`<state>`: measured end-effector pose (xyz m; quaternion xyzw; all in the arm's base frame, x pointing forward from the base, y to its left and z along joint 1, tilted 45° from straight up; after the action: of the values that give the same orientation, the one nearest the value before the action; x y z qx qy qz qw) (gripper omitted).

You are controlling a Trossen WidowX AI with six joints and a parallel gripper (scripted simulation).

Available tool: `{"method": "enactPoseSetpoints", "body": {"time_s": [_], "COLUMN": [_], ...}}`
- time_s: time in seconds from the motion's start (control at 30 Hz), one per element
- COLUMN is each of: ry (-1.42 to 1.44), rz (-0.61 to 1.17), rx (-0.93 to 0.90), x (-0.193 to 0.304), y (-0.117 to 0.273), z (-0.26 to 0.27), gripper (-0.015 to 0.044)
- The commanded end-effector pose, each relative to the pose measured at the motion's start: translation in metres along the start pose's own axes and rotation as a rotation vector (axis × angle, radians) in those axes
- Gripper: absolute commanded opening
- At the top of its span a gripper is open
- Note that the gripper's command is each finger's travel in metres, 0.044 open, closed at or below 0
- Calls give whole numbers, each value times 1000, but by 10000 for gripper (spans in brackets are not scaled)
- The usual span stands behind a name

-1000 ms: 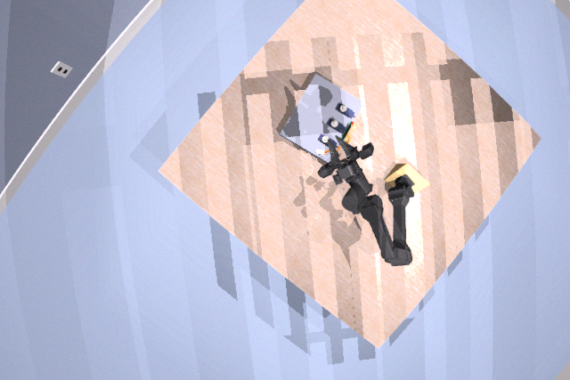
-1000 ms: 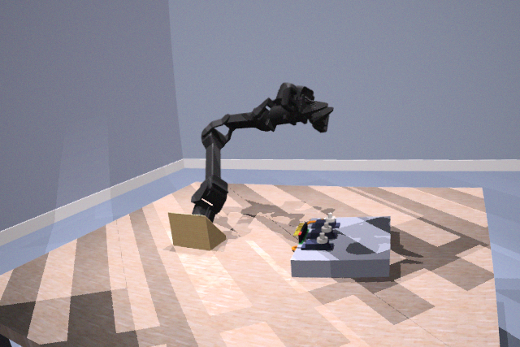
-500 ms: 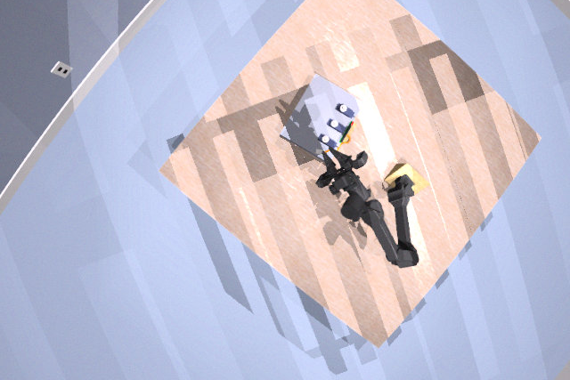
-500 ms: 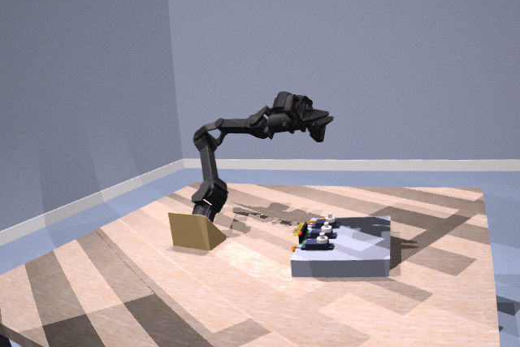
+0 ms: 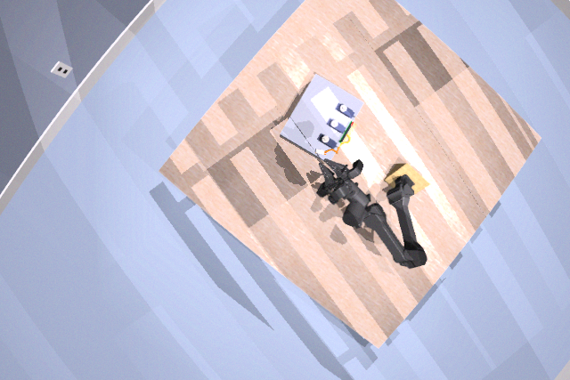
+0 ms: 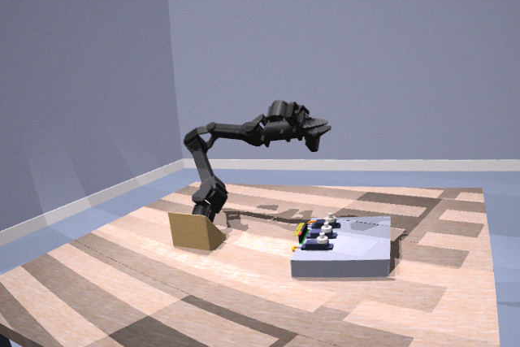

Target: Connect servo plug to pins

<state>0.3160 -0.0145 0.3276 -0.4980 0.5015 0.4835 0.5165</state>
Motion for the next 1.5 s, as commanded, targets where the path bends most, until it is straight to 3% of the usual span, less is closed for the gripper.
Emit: {"method": "enactPoseSetpoints", "body": {"time_s": [0.0,0.8,1.47], "ry": [21,-446,-904], "rz": [-23,345,711], "rx": [-35,-99,-3], "x": [1,46,89], "y": [10,-24,-39], "z": [13,30,45], "gripper": [115,115,115]}}
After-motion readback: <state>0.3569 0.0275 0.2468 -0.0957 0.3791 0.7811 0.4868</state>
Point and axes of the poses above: the point midway between the two fingers, 35 mm back from their tips, its own y axis back along the fingers, its own z axis across the jaws, x = y × z, the point moved 1 cm from there along y, back along the fingers, and after that the axes turned 2 degrees about y, right-handed, at the moved point
